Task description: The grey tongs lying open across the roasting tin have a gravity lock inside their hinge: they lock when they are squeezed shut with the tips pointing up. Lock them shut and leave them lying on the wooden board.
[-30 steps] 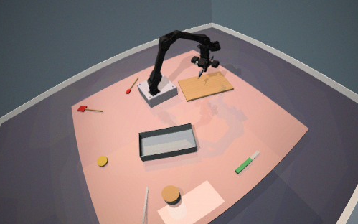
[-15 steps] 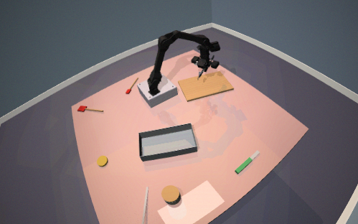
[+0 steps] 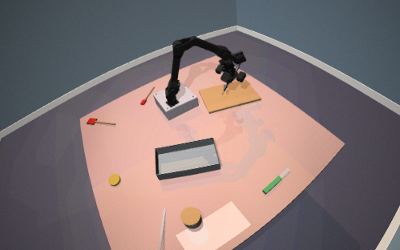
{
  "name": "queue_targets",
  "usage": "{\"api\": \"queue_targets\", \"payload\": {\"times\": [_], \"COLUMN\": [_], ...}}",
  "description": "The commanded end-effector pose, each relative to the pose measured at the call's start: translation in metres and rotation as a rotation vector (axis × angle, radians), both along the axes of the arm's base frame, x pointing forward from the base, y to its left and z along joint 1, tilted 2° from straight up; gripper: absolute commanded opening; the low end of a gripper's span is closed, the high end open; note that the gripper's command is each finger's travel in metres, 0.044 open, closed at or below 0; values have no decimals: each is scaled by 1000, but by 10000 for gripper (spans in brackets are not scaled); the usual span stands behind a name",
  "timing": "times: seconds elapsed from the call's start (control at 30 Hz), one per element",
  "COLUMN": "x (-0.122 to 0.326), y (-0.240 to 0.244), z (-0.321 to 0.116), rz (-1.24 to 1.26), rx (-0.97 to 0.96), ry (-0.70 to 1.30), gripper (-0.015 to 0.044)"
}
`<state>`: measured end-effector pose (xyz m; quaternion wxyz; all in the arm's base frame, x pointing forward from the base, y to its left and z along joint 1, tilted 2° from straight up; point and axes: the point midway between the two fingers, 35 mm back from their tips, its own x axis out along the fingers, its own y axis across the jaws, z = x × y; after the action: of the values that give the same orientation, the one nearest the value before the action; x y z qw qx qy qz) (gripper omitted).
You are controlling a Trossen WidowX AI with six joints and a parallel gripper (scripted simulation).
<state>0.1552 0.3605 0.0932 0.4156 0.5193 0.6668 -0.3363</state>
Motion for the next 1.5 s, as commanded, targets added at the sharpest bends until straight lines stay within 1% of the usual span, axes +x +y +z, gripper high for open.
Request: {"api": "queue_targets", "payload": {"times": [0.0,0.5,1.03,1.47], "x": [3,8,0,-2], "y": [0,-10,-42,-46], "z": [4,16,35,37], "rz": [-15,0,90,101], "rx": [111,449,766,789], "ry": [39,124,156,156], "gripper": [-150,-150,-150,-150]}}
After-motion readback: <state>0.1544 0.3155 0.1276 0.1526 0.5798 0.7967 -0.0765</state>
